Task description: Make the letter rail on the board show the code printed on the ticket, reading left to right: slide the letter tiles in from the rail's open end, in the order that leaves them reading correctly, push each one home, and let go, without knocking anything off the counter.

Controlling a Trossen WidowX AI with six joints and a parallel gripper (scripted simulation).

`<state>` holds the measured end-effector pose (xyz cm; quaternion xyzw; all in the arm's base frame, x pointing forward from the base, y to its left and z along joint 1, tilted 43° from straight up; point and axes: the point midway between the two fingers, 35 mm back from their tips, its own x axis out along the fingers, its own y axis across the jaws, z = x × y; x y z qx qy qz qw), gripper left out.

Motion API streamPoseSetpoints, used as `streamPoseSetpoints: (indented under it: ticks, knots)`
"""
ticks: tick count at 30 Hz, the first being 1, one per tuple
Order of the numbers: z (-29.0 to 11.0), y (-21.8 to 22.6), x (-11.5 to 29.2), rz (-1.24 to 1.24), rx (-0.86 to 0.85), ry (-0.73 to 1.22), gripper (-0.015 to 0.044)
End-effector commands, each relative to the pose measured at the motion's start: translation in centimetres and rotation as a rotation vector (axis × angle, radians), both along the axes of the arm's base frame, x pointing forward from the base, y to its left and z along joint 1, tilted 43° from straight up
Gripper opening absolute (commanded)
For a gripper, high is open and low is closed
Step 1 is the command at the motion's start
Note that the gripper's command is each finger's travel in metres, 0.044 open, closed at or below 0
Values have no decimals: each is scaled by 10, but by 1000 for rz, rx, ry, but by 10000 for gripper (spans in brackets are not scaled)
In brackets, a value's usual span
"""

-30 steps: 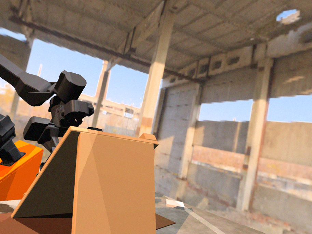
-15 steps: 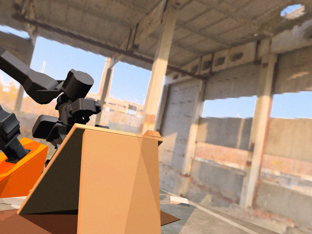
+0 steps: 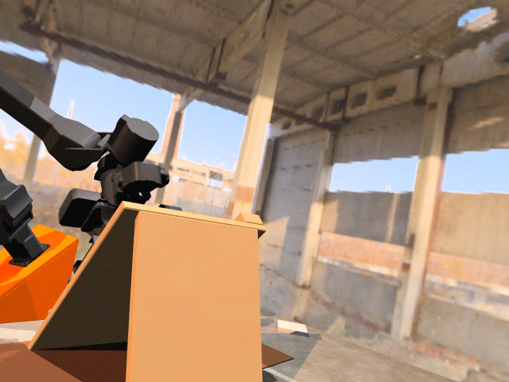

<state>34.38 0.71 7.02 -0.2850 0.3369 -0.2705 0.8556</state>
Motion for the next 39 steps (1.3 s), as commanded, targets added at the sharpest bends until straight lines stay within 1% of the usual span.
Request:
streamPoseSetpoints:
  ticks: [1,26,37,39]
  knots:
    - [0,2,2,-4,1,-10,0]
    - [-9,12,6,-4,1,-10,0]
    - [-7,13,2,-4,2,-10,289]
    - [-6,16,0,-4,2,-10,295]
